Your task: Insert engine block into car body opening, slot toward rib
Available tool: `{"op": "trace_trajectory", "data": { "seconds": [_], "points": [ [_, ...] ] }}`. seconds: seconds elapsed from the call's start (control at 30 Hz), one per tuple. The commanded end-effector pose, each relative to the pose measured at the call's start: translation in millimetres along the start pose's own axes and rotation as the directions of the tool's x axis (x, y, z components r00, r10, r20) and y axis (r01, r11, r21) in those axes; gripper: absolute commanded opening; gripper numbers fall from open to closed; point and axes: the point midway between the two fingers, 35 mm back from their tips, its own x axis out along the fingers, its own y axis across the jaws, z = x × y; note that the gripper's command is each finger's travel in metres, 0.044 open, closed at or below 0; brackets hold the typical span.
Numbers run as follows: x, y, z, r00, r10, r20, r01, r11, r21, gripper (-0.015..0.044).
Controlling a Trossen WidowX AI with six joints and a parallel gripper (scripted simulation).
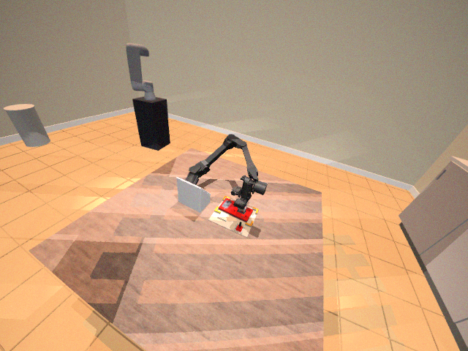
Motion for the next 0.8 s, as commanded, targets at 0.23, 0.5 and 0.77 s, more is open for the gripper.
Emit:
{"op": "trace_trajectory", "data": {
  "seconds": [0.23,0.5,0.77],
  "points": [
    [2.3,-1.4,-0.9,1.0,-0.004,-0.002,0.004,1.0,-0.019,0.0159],
    [3.6,-1.3,-1.0,1.0,-0.005,-0.001,0.005,1.0,-0.021,0.0159],
    [4.8,-1.3,-1.0,1.0,-0.006,0.001,0.006,1.0,-0.022,0.0159]
  ]
}}
